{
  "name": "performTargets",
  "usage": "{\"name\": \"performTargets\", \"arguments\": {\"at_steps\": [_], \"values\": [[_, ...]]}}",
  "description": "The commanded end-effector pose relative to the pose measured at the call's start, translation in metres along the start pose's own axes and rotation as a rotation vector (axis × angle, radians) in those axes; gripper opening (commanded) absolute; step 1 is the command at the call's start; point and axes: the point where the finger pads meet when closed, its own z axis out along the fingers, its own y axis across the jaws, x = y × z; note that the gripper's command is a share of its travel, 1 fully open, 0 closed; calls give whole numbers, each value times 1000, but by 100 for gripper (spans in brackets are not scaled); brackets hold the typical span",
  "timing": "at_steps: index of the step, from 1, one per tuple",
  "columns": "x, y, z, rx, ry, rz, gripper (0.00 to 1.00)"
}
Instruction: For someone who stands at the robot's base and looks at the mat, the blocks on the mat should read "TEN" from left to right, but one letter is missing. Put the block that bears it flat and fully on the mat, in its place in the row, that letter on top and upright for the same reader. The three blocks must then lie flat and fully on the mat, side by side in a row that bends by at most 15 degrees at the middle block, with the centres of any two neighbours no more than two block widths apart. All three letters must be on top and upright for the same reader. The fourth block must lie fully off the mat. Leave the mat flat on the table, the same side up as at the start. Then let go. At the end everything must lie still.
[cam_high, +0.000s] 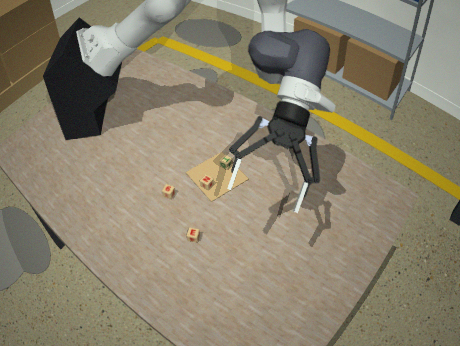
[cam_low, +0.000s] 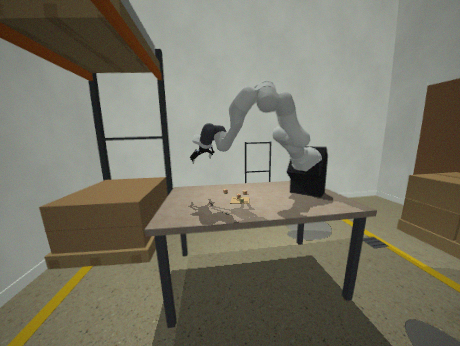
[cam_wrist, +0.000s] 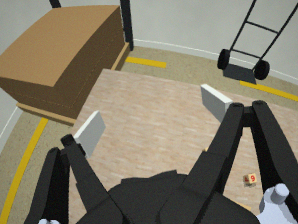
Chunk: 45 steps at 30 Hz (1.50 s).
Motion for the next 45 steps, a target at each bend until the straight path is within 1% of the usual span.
{"name": "performTargets", "arguments": {"at_steps": [1, 4, 6, 7, 21, 23, 24, 38, 40, 41, 45], "values": [[-4, 16, 6, -46, -16, 131, 100], [-7, 23, 9, -70, -25, 180, 100], [-7, 23, 9, -70, -25, 180, 100], [-10, 30, 11, -91, -32, 223, 100], [-30, 69, 24, -209, -73, 460, 100], [-30, 69, 24, -209, -73, 460, 100], [-35, 76, 26, -232, -80, 503, 100], [-63, 113, 34, -361, -119, 743, 100], [-63, 113, 34, -361, -119, 743, 100], [-69, 119, 36, -385, -126, 786, 100], [-79, 129, 37, -423, -137, 854, 100]]}}
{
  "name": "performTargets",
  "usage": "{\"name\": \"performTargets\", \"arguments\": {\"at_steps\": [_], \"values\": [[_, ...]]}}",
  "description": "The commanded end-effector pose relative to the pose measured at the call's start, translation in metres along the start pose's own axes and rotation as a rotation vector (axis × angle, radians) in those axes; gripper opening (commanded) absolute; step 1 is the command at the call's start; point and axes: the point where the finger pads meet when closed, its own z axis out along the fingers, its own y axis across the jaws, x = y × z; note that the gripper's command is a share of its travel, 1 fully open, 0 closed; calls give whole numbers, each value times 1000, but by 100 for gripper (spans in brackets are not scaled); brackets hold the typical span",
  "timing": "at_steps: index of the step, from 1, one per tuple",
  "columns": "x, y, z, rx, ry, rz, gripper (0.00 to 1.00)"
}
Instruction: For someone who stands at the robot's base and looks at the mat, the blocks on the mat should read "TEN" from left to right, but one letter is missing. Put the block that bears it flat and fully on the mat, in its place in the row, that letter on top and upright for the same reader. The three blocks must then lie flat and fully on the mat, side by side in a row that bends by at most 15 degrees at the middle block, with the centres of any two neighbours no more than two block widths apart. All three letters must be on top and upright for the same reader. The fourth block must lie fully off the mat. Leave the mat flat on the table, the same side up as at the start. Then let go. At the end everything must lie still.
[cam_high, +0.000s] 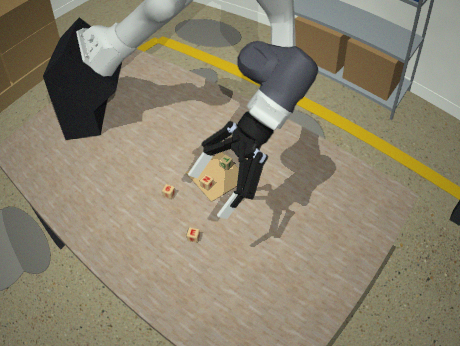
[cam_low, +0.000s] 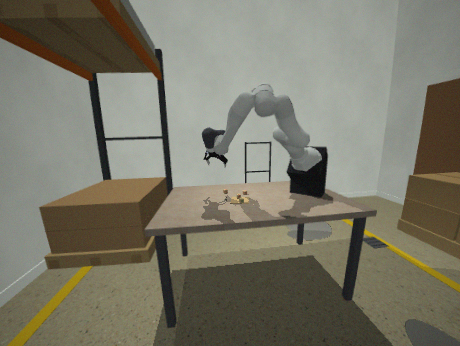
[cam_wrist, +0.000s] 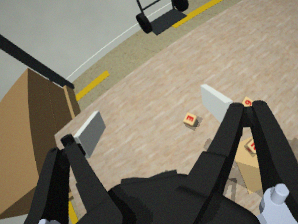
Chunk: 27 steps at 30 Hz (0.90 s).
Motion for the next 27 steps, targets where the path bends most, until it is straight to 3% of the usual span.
{"name": "performTargets", "arguments": {"at_steps": [1, 10, 12, 27], "values": [[2, 16, 8, -52, -8, 129, 100], [-2, 44, 22, -140, -29, 287, 100], [-2, 44, 22, -140, -29, 287, 100], [-18, 97, 44, -317, -62, 583, 100]]}}
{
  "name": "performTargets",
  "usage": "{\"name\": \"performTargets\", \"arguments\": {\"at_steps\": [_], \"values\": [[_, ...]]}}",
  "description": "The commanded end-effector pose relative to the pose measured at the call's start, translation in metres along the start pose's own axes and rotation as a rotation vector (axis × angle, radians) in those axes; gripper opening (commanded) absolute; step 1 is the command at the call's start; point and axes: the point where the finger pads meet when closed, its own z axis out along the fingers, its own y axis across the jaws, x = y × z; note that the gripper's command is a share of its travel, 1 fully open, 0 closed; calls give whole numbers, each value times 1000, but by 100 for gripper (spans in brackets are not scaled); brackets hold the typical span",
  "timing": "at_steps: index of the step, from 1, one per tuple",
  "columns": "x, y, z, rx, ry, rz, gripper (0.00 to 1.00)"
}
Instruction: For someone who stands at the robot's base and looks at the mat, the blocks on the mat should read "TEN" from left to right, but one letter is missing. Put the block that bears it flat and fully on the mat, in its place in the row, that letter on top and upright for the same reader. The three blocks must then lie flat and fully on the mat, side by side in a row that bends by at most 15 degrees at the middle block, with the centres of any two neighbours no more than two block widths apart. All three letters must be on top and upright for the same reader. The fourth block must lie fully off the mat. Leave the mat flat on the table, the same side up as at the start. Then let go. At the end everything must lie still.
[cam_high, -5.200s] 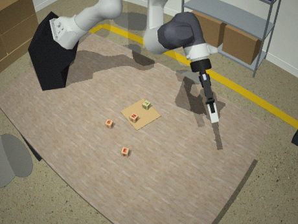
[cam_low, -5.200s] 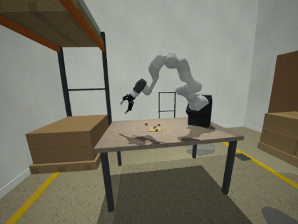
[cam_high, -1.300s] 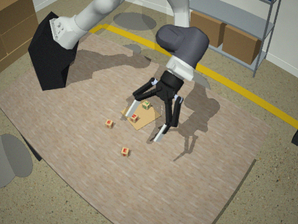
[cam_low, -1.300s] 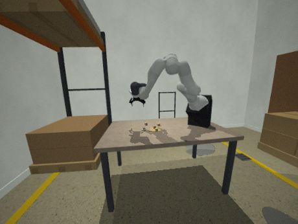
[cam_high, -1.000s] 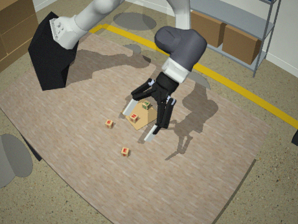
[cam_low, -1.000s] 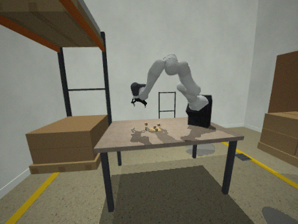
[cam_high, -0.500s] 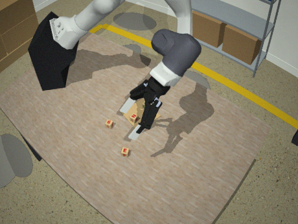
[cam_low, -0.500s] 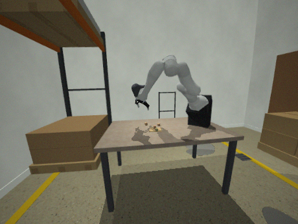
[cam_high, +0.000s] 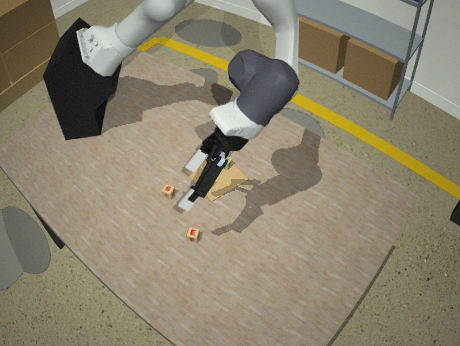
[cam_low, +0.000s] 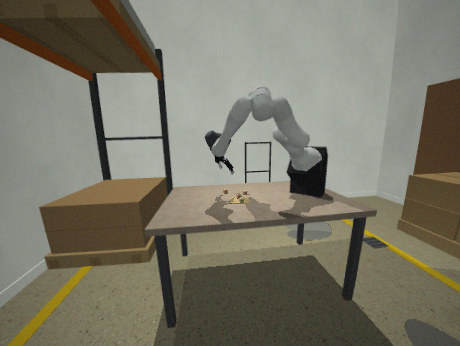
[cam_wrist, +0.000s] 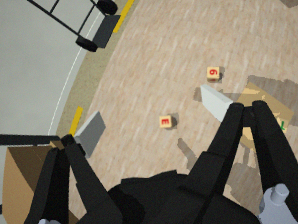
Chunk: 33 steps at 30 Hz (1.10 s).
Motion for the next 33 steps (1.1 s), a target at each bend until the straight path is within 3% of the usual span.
{"name": "performTargets", "arguments": {"at_steps": [1, 17, 19, 20, 33], "values": [[3, 13, 7, -47, -5, 108, 100], [1, 63, 34, -236, -29, 406, 100], [1, 63, 34, -236, -29, 406, 100], [-1, 70, 38, -267, -32, 451, 100], [-13, 108, 50, -427, -46, 681, 100]]}}
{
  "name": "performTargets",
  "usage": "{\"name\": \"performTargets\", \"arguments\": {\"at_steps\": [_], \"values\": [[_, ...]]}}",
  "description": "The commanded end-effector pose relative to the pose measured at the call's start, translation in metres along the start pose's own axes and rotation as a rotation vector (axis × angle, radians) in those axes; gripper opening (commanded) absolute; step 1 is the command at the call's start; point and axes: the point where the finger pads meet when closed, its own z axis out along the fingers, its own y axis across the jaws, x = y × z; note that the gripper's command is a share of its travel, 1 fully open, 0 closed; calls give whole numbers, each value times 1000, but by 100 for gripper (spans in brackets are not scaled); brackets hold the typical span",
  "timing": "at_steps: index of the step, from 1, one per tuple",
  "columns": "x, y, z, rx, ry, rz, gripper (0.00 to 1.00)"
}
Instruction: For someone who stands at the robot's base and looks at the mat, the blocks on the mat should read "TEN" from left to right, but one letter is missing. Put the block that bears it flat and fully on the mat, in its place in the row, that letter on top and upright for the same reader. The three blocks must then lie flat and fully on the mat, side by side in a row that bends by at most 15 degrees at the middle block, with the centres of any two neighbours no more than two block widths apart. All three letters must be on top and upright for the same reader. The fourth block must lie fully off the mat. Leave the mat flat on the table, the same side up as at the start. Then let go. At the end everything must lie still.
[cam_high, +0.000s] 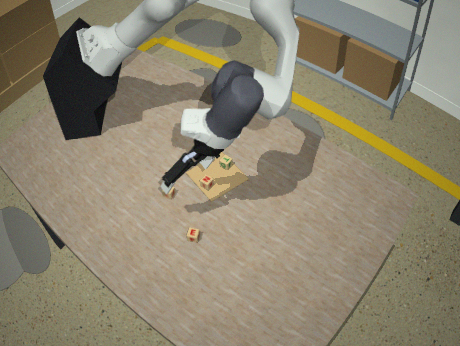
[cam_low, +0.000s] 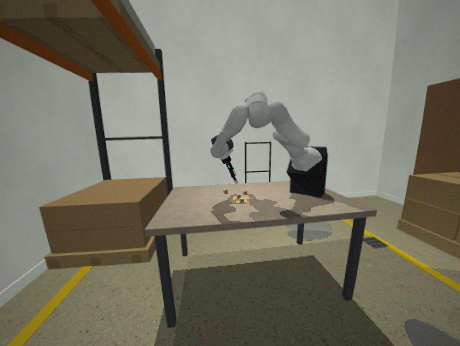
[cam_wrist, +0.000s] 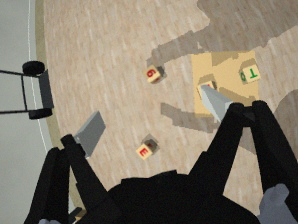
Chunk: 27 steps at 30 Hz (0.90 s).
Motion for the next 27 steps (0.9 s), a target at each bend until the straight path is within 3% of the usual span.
{"name": "performTargets", "arguments": {"at_steps": [1, 3, 4, 18, 20, 21, 27], "values": [[4, 15, 8, -68, 1, 122, 100], [4, 15, 8, -68, 1, 122, 100], [5, 21, 12, -100, 0, 167, 100], [4, 59, 30, -282, -2, 408, 100], [4, 59, 30, -282, -2, 408, 100], [2, 65, 32, -316, -1, 451, 100], [-2, 81, 35, -397, 1, 548, 100]]}}
